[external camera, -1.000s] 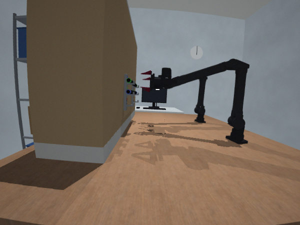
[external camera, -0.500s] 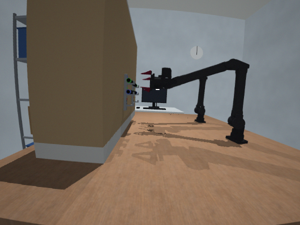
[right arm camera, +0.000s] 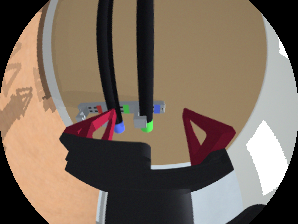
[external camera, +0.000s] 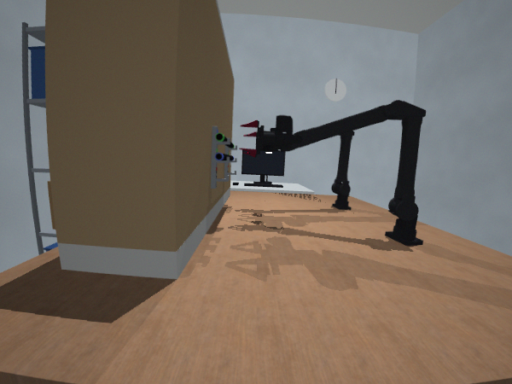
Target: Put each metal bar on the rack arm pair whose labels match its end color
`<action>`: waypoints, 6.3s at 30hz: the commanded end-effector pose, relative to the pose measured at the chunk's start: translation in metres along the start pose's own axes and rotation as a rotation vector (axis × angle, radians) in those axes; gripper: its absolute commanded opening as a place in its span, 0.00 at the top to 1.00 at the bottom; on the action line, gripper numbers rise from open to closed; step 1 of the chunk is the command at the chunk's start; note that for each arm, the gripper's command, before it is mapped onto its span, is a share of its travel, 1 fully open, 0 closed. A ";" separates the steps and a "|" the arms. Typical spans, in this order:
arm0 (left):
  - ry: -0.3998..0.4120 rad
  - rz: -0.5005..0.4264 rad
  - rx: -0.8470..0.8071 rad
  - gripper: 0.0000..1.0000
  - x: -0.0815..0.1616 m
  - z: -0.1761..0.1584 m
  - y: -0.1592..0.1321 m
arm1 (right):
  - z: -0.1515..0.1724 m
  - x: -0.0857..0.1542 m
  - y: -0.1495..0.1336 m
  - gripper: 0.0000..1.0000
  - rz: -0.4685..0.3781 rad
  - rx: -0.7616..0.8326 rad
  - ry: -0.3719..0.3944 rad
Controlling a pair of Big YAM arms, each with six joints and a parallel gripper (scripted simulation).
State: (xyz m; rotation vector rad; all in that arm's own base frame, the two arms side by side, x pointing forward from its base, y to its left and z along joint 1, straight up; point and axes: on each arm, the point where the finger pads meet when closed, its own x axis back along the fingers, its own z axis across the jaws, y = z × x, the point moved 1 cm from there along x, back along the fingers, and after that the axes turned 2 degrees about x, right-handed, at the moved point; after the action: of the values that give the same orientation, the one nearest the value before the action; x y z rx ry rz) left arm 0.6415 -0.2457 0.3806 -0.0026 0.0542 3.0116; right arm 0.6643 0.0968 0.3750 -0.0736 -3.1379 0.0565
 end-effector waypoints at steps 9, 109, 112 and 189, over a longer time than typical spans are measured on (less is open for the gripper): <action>0.060 0.006 0.037 0.00 -0.003 0.044 -0.005 | -0.053 -0.005 -0.009 0.00 0.012 -0.031 -0.077; 0.028 0.001 0.026 0.36 -0.001 -0.051 -0.001 | 0.036 -0.003 -0.013 0.36 0.011 -0.017 -0.009; 0.029 0.001 0.026 0.36 0.000 -0.054 0.000 | 0.040 -0.003 -0.012 0.36 0.011 -0.017 -0.010; 0.028 -0.010 0.025 0.36 -0.022 -0.079 0.011 | 0.085 -0.026 -0.011 0.36 0.011 -0.020 -0.012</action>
State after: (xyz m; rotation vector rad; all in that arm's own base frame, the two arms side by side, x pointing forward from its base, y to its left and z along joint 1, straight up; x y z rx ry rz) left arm 0.6454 -0.2555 0.2629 0.0660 0.0283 3.0042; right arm 0.6722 0.0867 0.2609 -0.0712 -3.0875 0.0718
